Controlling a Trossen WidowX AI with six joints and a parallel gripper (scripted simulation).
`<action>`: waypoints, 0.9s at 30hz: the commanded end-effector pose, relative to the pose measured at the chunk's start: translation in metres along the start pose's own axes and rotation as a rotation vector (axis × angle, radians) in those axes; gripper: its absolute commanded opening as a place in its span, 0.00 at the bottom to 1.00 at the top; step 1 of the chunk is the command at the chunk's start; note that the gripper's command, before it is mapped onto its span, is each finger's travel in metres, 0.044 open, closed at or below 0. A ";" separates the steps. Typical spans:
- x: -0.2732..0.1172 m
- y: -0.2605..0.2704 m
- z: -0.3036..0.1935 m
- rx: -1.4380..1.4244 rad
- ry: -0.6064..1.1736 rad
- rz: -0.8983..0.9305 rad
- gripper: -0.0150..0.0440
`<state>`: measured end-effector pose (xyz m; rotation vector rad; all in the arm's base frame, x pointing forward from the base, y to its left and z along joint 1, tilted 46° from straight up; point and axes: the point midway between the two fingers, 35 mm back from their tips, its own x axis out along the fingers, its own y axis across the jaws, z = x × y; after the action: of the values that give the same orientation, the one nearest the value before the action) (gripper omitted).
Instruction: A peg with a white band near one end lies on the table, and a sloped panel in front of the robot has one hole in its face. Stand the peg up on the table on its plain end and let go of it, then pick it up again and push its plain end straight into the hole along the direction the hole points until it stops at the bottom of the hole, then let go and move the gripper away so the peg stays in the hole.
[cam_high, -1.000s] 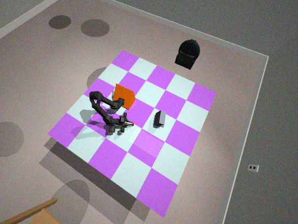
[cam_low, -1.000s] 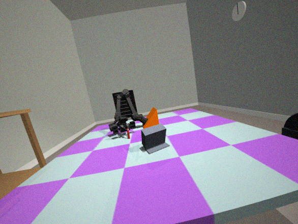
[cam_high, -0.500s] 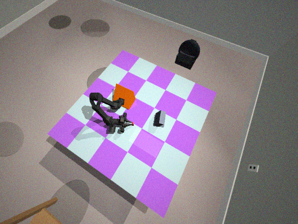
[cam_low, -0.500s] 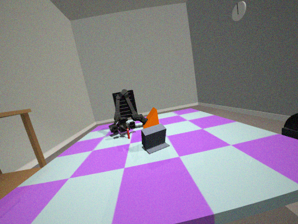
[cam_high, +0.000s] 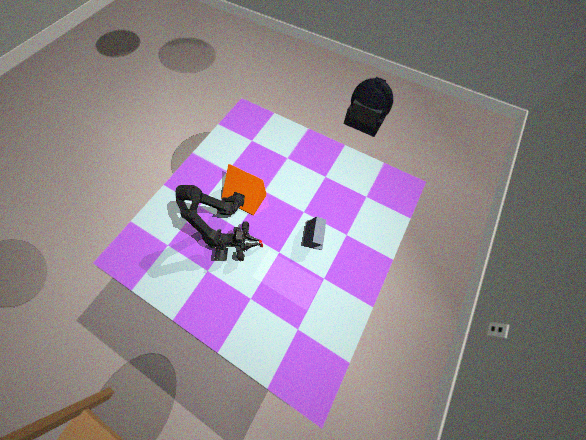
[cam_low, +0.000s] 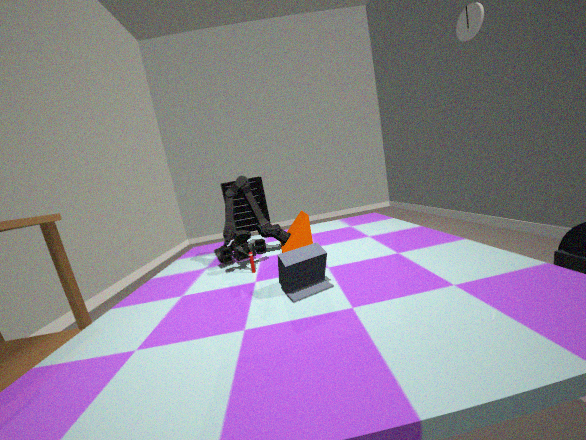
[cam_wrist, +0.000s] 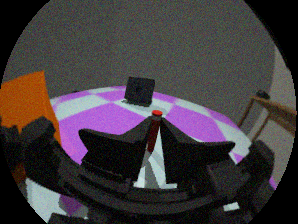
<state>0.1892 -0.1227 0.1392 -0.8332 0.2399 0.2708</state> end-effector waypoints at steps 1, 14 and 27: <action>-0.001 -0.001 -0.002 0.000 0.002 0.000 0.34; 0.000 0.000 0.000 0.002 -0.004 -0.001 0.47; 0.000 0.000 0.000 0.002 -0.004 -0.001 0.47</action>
<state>0.1892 -0.1232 0.1395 -0.8304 0.2361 0.2714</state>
